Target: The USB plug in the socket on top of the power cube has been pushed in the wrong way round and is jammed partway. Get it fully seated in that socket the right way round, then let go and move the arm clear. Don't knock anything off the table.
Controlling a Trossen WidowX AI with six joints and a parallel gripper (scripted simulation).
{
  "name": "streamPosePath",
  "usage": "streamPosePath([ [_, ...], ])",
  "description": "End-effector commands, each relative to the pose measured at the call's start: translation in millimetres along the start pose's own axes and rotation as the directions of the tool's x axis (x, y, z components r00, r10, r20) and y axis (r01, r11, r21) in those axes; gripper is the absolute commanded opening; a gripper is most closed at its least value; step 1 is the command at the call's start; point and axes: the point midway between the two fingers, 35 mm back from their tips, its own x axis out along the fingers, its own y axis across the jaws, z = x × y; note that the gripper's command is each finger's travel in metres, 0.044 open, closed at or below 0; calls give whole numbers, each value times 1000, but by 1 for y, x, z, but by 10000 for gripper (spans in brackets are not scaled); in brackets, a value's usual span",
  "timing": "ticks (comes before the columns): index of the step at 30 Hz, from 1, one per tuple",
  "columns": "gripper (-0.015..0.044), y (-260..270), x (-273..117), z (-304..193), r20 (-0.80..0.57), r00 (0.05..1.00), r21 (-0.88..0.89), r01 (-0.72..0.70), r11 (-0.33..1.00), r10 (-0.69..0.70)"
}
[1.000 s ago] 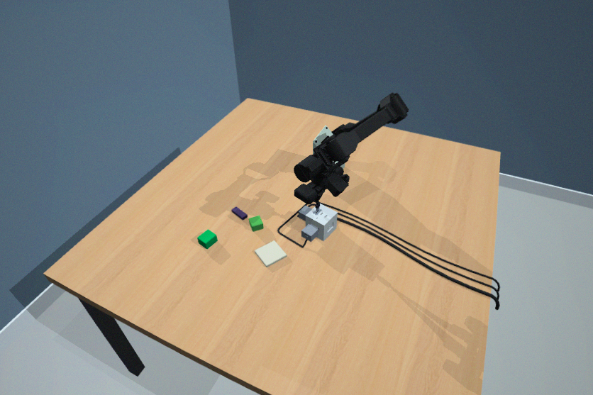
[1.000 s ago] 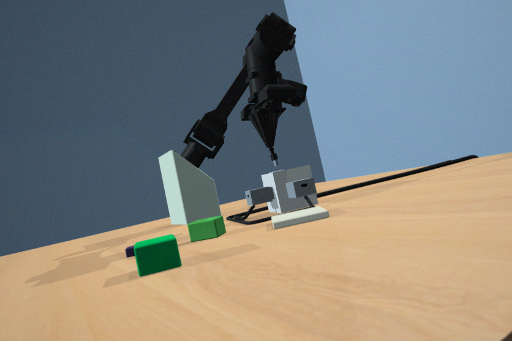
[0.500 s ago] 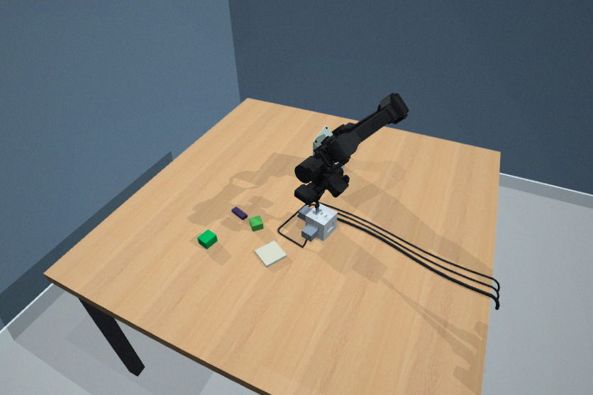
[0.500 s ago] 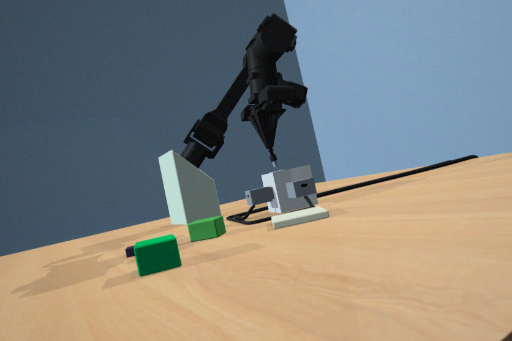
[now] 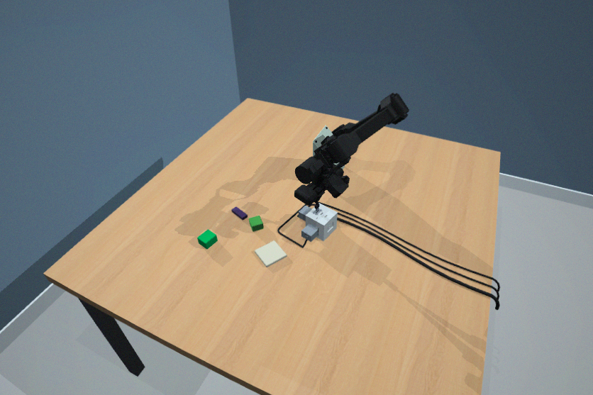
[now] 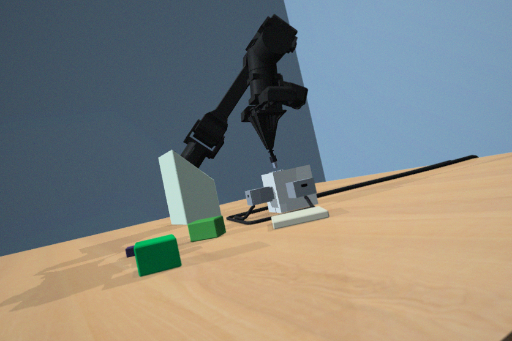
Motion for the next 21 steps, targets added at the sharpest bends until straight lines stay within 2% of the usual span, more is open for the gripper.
streamPosePath([
  [1, 0, 1, 1, 0, -4, 1000, 3, -2, 1000, 2],
  [21, 0, 1, 4, 0, -3, 1000, 3, -2, 1000, 2],
])
